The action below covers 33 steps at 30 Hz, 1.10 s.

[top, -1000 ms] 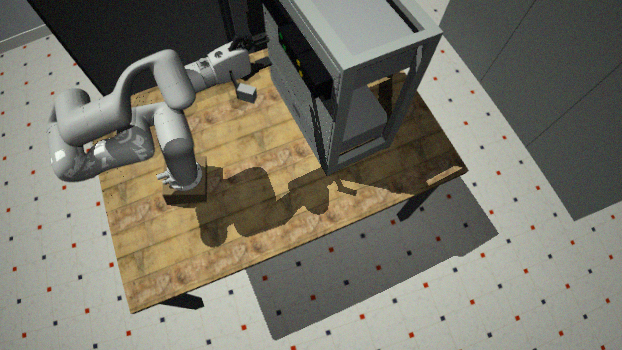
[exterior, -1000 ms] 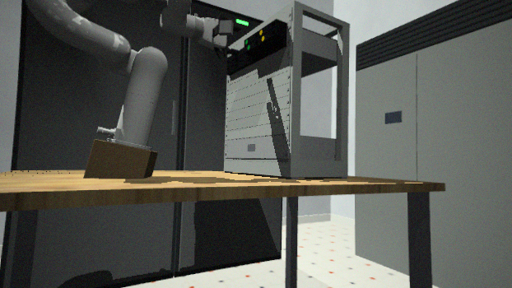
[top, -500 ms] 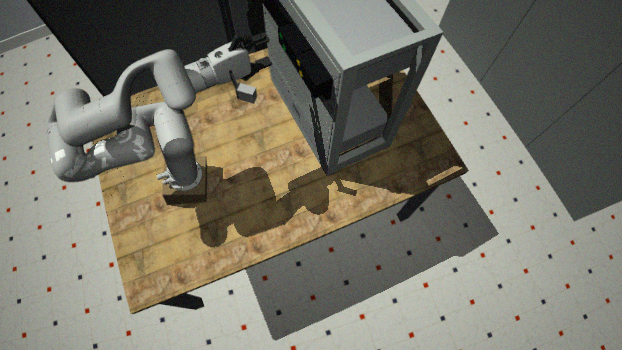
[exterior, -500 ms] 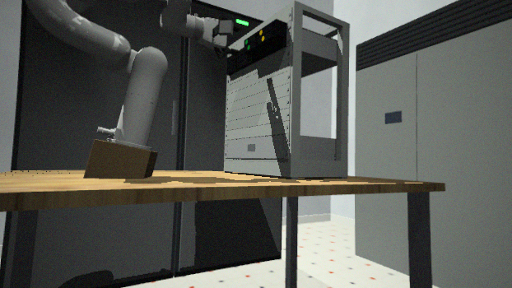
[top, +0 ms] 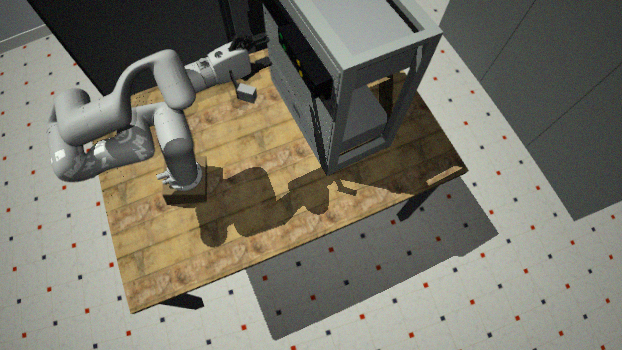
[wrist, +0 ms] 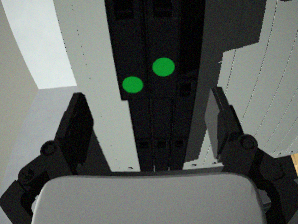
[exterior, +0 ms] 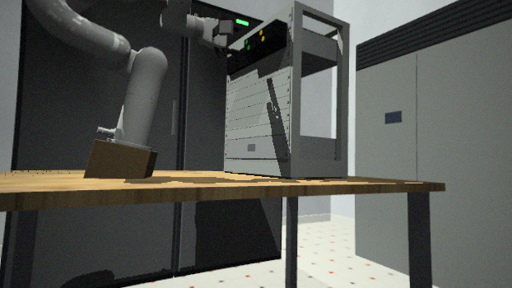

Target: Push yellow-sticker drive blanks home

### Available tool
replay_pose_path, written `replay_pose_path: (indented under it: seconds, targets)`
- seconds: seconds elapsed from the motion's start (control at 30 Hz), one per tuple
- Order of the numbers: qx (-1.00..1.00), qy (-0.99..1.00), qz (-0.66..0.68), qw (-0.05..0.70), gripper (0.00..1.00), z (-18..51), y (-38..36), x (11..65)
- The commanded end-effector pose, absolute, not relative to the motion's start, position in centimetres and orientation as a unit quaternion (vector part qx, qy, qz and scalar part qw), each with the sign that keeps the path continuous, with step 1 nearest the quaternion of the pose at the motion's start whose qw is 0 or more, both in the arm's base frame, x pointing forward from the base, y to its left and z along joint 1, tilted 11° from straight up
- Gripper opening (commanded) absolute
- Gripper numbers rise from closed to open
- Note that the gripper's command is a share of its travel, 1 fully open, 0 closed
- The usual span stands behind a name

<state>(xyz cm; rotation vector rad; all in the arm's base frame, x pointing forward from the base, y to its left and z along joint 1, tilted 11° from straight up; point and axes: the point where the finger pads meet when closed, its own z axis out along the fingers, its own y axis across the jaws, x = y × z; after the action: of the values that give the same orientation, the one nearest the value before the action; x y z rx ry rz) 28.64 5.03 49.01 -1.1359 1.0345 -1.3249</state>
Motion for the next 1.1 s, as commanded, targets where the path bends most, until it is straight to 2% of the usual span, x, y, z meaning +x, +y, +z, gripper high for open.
replay_pose_path:
  seconds: [0.0, 1.07]
  targets:
    - [-0.475, 0.432, -0.555, 0.529, 1.0, 49.2, 5.0, 28.6]
    - [-0.475, 0.432, -0.555, 0.529, 1.0, 49.5, 0.7, 28.7]
